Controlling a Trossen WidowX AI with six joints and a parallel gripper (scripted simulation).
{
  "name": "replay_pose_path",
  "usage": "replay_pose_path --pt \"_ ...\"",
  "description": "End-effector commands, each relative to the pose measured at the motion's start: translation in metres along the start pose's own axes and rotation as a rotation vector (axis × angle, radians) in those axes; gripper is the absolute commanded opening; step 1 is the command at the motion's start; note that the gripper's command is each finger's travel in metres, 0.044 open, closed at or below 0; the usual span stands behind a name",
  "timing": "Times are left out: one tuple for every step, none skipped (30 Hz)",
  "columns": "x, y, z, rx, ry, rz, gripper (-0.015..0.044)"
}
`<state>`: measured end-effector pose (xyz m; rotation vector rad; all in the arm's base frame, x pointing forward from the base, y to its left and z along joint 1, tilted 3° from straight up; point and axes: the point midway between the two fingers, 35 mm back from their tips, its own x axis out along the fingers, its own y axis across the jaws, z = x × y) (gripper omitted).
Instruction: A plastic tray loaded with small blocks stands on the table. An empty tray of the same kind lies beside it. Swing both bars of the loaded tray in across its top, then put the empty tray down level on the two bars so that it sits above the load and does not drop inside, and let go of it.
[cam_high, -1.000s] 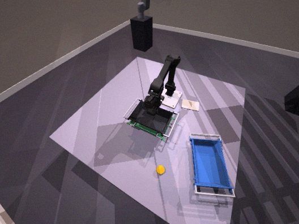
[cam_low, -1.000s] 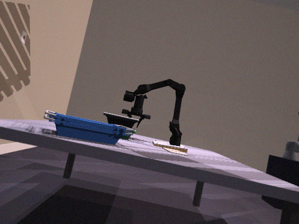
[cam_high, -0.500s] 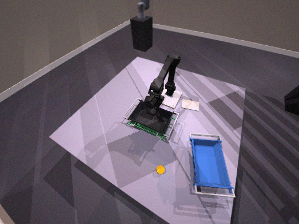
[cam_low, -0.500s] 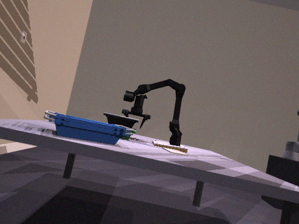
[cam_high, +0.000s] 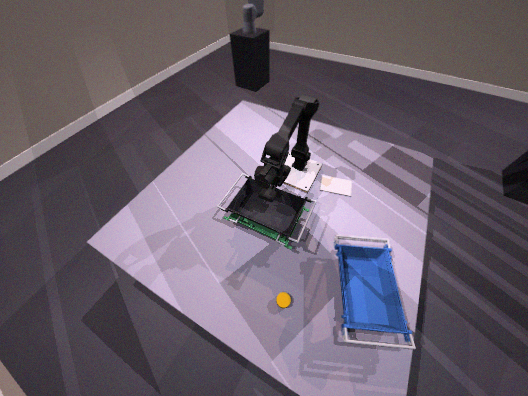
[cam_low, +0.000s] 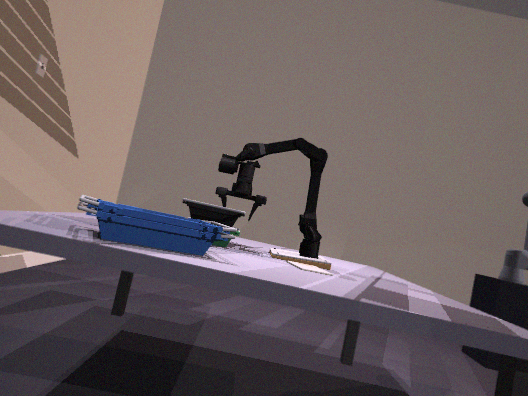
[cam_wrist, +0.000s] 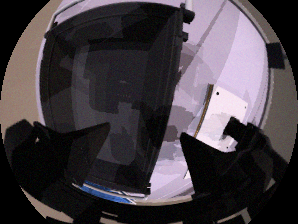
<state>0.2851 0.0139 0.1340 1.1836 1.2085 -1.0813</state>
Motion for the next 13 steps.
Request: replay_pose_path --pt "-0.018 0.002 0.0 0.0 0.0 0.005 0.044" --pt "-0.023 0.003 0.0 0.0 -0.001 0.005 0.044" --pt "-0.028 0.003 0.0 0.0 -0.001 0.005 0.044" --pt "-0.033 0.003 0.0 0.0 -0.001 0.005 0.044" --pt "-0.038 0.003 0.0 0.0 -0.001 0.005 0.044" --pt "-0.043 0.002 0.0 0.0 -0.001 0.005 0.044" --pt "-0.048 0.002 0.0 0.0 -0.001 0.005 0.044" --pt "-0.054 0.002 0.0 0.0 -0.001 0.005 0.044" --pt "-0.059 0.001 0.0 0.0 -0.001 0.005 0.044" --pt "-0.064 0.0 0.0 0.0 -0.001 0.005 0.044" --pt "-0.069 0.0 0.0 0.0 -0.001 0.005 0.044" --pt "-0.074 -0.001 0.0 0.0 -0.001 0.005 0.044" --pt "-0.079 -0.002 0.0 0.0 -0.001 0.004 0.044"
